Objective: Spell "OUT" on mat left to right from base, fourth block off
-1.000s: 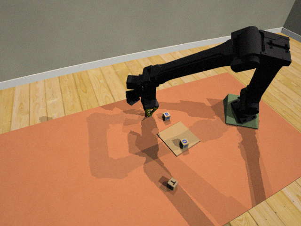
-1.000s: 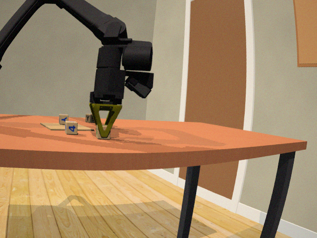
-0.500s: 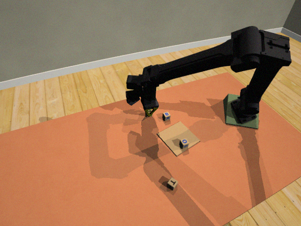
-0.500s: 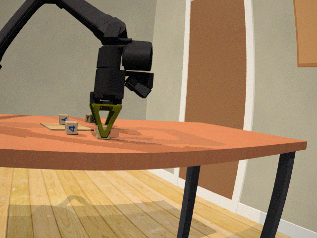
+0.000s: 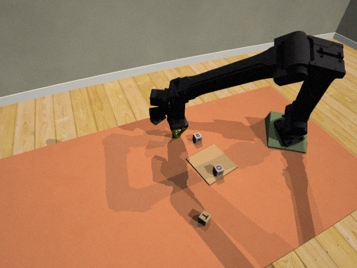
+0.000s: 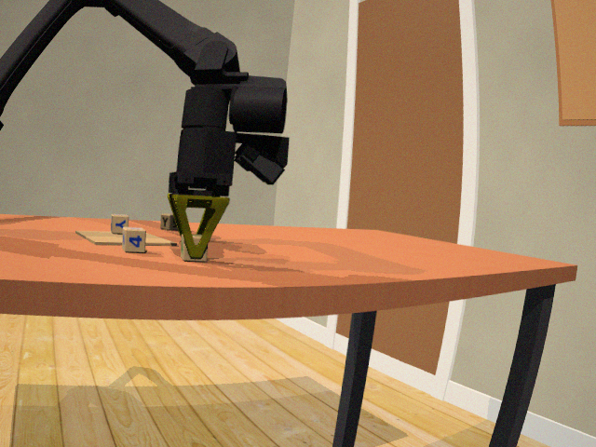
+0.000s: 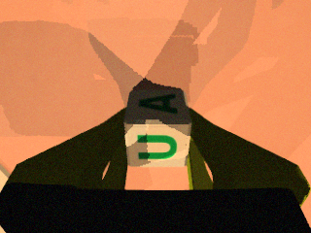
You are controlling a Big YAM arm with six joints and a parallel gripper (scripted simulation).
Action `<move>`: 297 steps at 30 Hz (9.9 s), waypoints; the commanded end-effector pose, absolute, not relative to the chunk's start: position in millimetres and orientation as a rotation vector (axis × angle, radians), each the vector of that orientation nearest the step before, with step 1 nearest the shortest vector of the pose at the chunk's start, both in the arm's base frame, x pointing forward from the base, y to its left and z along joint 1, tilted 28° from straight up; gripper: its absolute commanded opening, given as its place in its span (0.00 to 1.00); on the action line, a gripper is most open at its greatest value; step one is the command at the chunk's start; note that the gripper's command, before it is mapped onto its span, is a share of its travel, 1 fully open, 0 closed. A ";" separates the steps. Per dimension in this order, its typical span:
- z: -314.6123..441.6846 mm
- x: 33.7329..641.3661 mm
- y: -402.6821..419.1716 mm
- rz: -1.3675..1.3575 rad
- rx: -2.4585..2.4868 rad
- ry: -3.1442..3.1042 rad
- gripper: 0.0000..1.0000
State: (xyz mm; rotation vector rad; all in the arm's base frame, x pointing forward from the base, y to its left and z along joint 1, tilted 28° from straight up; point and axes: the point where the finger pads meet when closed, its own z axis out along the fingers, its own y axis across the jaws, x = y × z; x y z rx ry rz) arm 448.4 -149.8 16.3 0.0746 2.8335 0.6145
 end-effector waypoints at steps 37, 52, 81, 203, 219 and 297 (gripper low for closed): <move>109.3 426.9 -184.5 0.613 0.095 2.831 0.25; 149.5 395.4 -102.3 0.712 0.974 2.771 0.25; 169.8 340.8 -24.7 0.783 2.116 2.287 0.25; 88.2 370.4 16.5 0.798 2.080 2.306 0.25; 91.4 376.9 15.6 0.802 2.073 2.304 0.25; 93.2 372.2 16.0 0.795 2.080 2.312 0.57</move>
